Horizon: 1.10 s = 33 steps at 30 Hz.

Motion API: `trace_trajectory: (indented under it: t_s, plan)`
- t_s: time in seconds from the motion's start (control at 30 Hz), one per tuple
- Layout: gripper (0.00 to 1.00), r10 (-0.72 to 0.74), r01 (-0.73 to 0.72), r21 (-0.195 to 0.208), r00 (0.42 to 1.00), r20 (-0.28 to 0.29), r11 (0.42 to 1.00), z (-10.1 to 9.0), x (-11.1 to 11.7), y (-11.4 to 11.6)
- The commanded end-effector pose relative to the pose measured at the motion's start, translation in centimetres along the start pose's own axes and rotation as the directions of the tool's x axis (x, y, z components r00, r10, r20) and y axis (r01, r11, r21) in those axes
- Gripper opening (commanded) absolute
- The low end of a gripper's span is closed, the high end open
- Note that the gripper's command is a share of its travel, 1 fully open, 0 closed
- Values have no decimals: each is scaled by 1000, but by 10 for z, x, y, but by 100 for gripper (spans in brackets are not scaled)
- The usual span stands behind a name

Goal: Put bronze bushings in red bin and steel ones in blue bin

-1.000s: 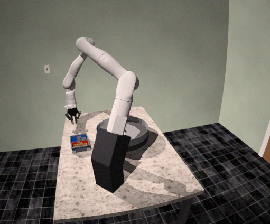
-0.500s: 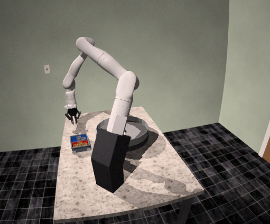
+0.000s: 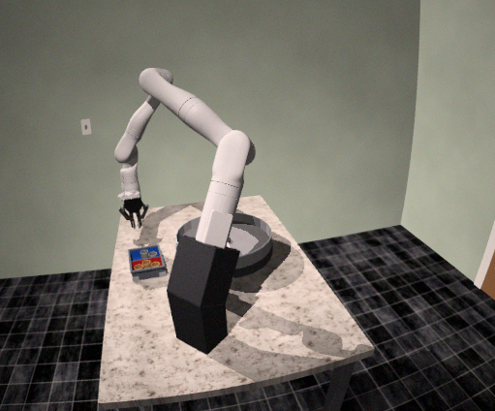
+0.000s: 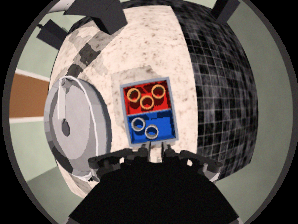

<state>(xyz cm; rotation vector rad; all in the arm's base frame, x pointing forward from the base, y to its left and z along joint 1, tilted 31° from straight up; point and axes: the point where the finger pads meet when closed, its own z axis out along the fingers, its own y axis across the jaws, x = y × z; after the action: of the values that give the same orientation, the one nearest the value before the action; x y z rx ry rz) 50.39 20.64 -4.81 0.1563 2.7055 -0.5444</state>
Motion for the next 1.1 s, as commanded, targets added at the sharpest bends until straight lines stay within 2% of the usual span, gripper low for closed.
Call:
trace_trajectory:
  t_s: [0.0,0.83,0.97,1.03,1.07]
  plan:
    - [19,0,0,-2,1000,1,1000,-1,0,1]
    - [19,0,0,-2,1000,1,1000,-1,0,1]
    - [18,5,-5,-2,1000,1,1000,2,18,-39]
    - [18,5,-5,-2,1000,1,1000,2,18,-39]
    - [18,6,-6,-2,1000,1,1000,3,22,-49]
